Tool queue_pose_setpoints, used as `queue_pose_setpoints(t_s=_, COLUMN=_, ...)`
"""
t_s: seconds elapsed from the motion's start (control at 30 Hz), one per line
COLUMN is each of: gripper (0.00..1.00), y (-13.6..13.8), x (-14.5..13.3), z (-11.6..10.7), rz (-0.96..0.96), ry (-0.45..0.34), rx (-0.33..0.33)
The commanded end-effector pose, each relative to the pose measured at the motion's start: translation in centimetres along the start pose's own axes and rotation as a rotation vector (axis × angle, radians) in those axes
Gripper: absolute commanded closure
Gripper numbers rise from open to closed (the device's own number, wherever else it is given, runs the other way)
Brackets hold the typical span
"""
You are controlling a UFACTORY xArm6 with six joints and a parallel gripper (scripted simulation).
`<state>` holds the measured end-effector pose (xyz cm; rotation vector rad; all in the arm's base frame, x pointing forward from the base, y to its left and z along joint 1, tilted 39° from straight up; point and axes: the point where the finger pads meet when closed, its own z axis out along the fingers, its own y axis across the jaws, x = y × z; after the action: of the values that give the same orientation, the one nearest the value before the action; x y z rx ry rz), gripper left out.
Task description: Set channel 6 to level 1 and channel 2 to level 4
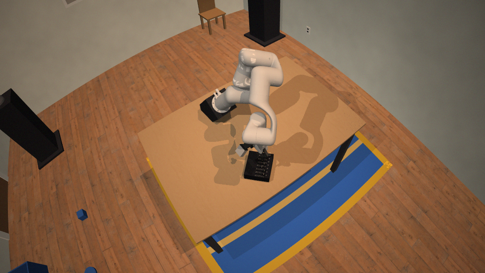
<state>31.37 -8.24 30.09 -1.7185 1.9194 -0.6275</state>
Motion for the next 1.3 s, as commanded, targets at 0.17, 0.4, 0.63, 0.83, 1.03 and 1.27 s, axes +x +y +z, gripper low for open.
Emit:
queue_pose_setpoints(t_s=0.17, gripper=0.00, y=-0.1, x=-0.6, z=-0.2, rz=-0.002, ry=-0.009, rx=0.003)
queue_pose_setpoints(t_s=0.4, gripper=0.00, y=-0.1, x=-0.6, z=-0.2, rz=-0.002, ry=-0.009, rx=0.003)
queue_pose_setpoints(t_s=0.63, gripper=0.00, y=-0.6, x=0.7, z=-0.4, rz=-0.039, ry=0.033, rx=0.020)
queue_pose_setpoints(t_s=0.83, gripper=0.00, y=-2.4, x=5.1, z=-1.2, rz=-0.172, ry=0.184, rx=0.073)
queue_pose_setpoints(t_s=1.03, gripper=0.00, y=-4.5, x=9.7, z=-2.8, rz=-0.315, ry=0.345, rx=0.114)
queue_pose_setpoints(t_s=1.27, gripper=0.00, y=-6.3, x=13.3, z=-4.8, rz=-0.439, ry=0.485, rx=0.139)
